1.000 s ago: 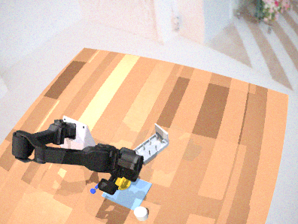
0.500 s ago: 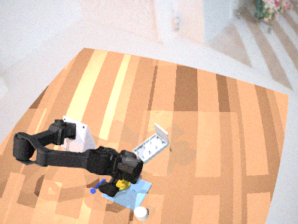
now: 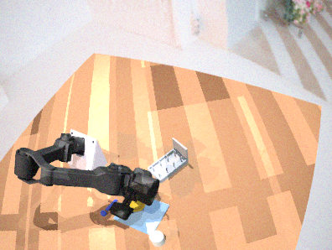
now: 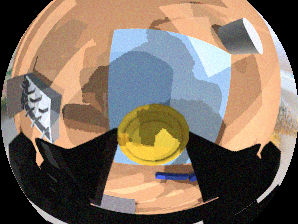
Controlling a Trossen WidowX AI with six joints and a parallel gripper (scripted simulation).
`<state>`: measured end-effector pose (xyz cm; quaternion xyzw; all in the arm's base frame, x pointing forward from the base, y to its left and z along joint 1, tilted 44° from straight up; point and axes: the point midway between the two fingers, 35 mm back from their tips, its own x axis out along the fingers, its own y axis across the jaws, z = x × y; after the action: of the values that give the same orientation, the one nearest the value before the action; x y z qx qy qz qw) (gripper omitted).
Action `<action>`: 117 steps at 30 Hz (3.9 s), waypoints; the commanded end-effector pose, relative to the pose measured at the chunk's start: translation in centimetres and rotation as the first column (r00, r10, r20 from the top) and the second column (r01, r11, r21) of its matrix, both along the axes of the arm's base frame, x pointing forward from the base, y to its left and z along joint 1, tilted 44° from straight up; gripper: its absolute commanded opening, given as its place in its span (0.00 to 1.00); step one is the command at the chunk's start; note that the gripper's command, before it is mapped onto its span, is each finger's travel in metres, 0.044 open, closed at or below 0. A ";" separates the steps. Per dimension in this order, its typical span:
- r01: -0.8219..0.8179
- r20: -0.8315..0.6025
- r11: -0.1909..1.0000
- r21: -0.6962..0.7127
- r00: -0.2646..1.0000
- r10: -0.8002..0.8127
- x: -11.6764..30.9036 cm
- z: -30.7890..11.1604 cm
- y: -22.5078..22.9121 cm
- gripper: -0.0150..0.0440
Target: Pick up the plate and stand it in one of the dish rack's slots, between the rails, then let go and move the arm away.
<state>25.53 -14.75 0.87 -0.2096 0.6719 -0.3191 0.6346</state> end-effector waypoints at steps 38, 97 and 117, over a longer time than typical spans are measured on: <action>-0.003 -0.002 1.000 0.005 1.000 0.003 3.8 11.6 12.0 0.25; 0.061 -0.171 0.823 0.565 0.984 0.045 1.0 -2.3 14.7 0.25; -0.242 0.037 0.517 0.821 0.926 0.375 0.7 -5.0 13.2 0.25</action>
<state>26.27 -1.34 -3.85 -0.0322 0.7553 0.1212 0.6433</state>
